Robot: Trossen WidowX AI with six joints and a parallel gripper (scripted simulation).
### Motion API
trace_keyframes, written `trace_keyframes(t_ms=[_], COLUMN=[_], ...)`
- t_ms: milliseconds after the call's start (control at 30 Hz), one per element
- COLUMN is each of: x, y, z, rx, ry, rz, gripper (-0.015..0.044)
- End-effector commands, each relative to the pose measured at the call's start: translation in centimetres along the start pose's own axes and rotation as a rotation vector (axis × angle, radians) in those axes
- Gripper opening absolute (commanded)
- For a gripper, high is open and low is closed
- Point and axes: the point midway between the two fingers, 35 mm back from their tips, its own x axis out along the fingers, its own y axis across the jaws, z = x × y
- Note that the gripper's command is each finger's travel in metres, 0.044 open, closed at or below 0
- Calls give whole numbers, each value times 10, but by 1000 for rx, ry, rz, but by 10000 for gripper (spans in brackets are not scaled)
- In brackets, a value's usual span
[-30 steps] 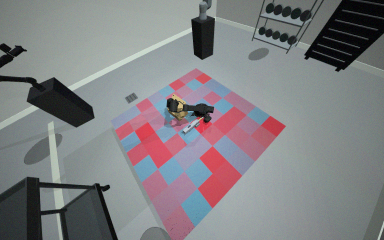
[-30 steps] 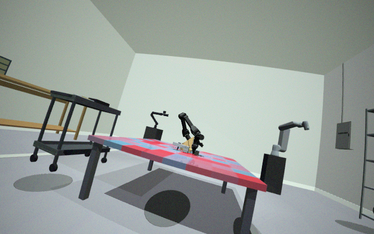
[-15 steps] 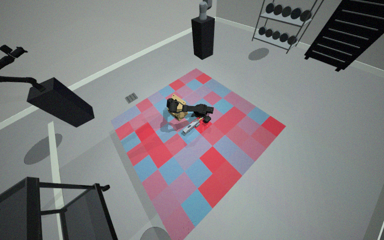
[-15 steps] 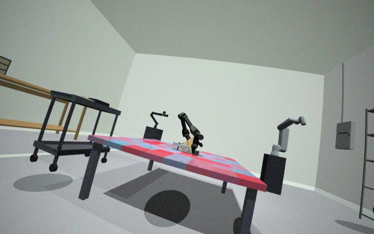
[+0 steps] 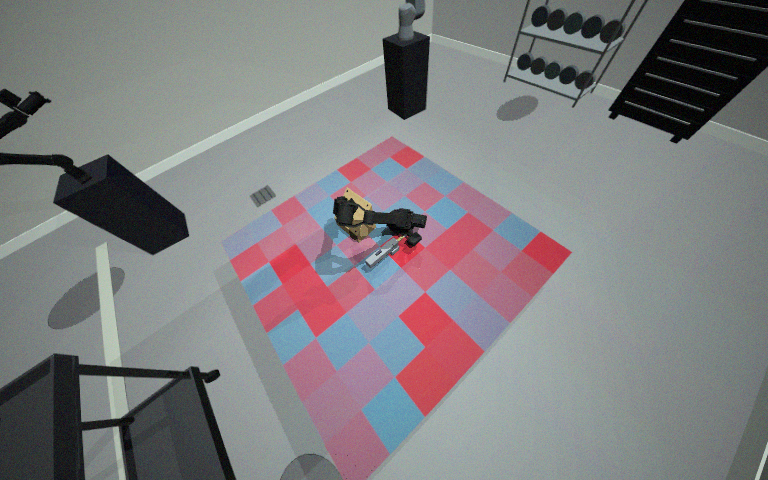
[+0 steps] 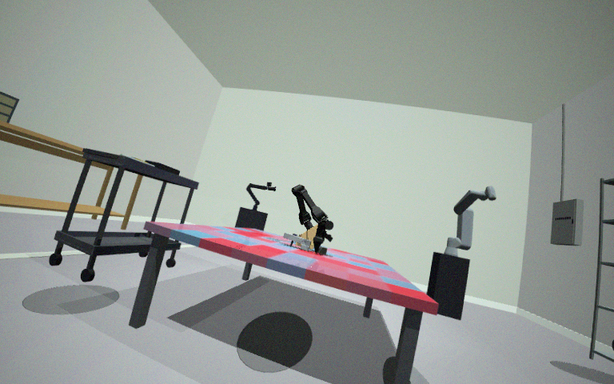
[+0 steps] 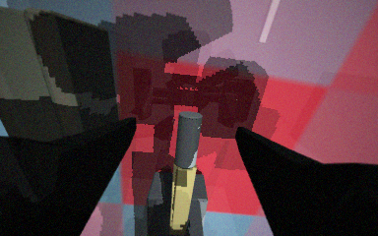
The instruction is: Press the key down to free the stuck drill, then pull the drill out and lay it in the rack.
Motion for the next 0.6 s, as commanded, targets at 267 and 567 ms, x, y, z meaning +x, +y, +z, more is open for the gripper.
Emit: trace_keyframes(t_ms=[267, 567], x=[0, 0], y=[0, 0], z=[0, 0], rx=[0, 0], ry=[0, 0], rz=[-1, -1], gripper=[125, 6])
